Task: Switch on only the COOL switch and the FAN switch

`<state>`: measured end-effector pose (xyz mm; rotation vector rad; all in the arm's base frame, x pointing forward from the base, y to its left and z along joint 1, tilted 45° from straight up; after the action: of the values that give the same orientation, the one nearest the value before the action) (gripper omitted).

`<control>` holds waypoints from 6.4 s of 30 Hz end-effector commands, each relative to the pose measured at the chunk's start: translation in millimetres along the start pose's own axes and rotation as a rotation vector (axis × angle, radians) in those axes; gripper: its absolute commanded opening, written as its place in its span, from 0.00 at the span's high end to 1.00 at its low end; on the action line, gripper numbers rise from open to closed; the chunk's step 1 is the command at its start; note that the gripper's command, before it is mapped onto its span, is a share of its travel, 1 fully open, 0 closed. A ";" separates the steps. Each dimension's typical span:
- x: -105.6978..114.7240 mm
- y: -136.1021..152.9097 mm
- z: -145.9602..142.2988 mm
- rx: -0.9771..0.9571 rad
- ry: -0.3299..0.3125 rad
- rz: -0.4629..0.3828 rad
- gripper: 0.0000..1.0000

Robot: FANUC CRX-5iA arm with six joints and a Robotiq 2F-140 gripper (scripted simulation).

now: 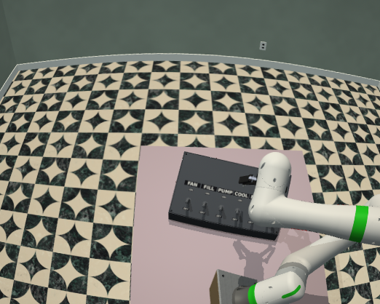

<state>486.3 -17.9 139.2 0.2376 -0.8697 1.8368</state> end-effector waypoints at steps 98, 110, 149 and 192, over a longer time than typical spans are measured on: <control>25.6 6.1 71.6 0.000 0.000 0.000 1.00; 66.0 6.1 71.6 0.000 0.000 0.000 1.00; 70.3 145.0 -85.1 0.000 0.000 0.000 1.00; 49.4 145.0 -85.2 0.000 0.000 0.000 1.00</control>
<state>354.6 50.4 42.0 0.2377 -0.8694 1.8366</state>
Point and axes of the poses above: the point where the finger pads meet when closed, its own x axis back along the fingers, its own z axis across the jaws, y = z × x, the point moved 1 cm from there along x, back along the fingers, and after that the axes turned 5 degrees about x, right-handed, at the moved point
